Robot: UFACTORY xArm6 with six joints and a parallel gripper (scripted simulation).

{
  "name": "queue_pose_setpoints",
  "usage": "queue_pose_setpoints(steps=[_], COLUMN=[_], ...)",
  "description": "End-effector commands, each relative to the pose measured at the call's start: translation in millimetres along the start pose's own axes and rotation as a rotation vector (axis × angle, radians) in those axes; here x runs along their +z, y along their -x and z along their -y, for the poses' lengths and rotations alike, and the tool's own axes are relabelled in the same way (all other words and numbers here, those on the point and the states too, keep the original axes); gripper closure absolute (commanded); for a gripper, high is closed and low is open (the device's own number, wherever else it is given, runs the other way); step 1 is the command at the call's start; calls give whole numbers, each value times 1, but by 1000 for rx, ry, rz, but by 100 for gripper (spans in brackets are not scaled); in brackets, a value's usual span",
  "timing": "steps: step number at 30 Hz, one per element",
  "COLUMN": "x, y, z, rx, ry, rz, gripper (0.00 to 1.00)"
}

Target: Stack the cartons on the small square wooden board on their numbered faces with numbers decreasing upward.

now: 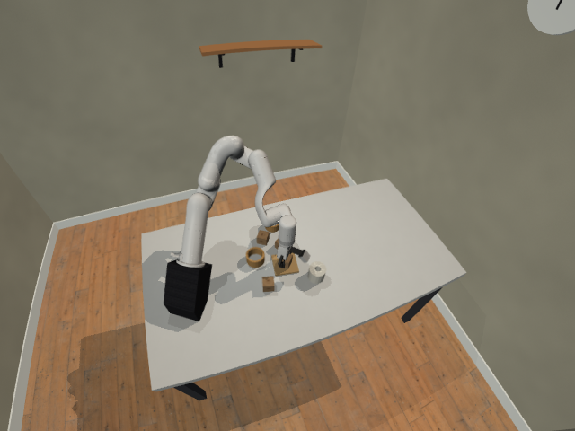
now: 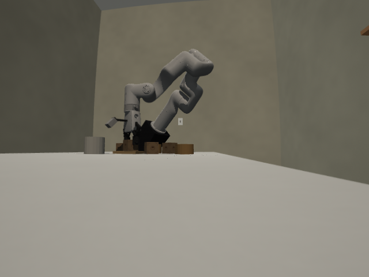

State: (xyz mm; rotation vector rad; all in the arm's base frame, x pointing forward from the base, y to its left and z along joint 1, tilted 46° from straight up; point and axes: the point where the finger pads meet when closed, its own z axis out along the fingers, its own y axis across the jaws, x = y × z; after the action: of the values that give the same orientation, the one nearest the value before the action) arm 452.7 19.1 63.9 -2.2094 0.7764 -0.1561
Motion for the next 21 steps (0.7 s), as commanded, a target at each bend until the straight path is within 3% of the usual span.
queue_pose_setpoints(steps=[1, 10, 14, 18, 21], x=[-1, -2, -14, -60, -65], y=[-1, -1, -1, -1, -1], z=[0, 0, 0, 1, 1], rx=[-1, -1, -1, -1, -1], ry=[-1, -1, 0, -2, -2], rz=[-2, -3, -3, -3, -3], gripper=[0, 0, 0, 0, 0])
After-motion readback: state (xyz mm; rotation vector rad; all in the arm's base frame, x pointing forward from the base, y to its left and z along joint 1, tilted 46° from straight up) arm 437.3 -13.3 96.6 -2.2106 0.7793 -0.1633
